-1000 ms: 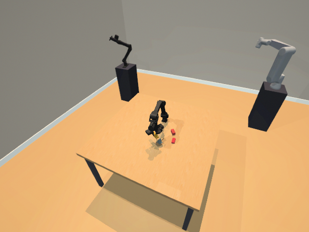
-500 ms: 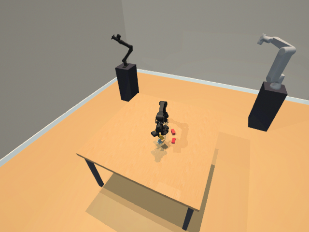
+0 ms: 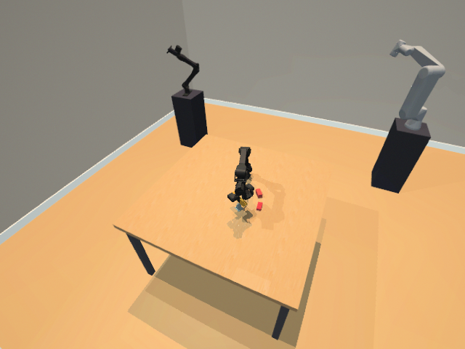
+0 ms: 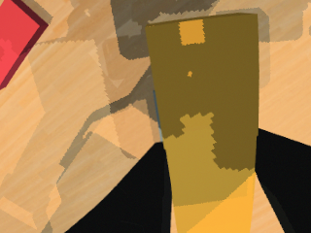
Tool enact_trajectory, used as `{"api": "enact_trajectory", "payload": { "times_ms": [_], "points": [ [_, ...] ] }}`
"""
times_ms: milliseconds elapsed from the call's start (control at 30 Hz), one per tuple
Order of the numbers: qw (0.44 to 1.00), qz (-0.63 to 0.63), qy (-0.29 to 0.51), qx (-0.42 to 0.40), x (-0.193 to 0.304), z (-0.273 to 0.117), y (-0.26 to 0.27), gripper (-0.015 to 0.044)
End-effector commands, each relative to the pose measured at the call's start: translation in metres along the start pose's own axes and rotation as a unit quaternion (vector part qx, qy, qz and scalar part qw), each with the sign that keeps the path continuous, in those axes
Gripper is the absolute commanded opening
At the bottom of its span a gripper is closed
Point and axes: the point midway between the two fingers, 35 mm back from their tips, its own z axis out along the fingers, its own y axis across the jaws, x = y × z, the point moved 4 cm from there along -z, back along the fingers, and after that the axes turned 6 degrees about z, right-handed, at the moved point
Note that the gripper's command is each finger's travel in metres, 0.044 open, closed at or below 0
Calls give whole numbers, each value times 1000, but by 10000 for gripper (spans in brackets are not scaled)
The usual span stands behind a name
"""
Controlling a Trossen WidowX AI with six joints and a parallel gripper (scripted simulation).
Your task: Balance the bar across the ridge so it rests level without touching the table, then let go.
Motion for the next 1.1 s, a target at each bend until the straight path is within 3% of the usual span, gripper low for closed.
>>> {"api": "enact_trajectory", "payload": {
  "times_ms": [0, 500, 1067],
  "points": [
    [1000, 2, 1, -3, 0, 9, 1, 0],
    [1000, 2, 1, -3, 2, 33, 1, 0],
    [1000, 2, 1, -3, 2, 32, 1, 0]
  ]
}}
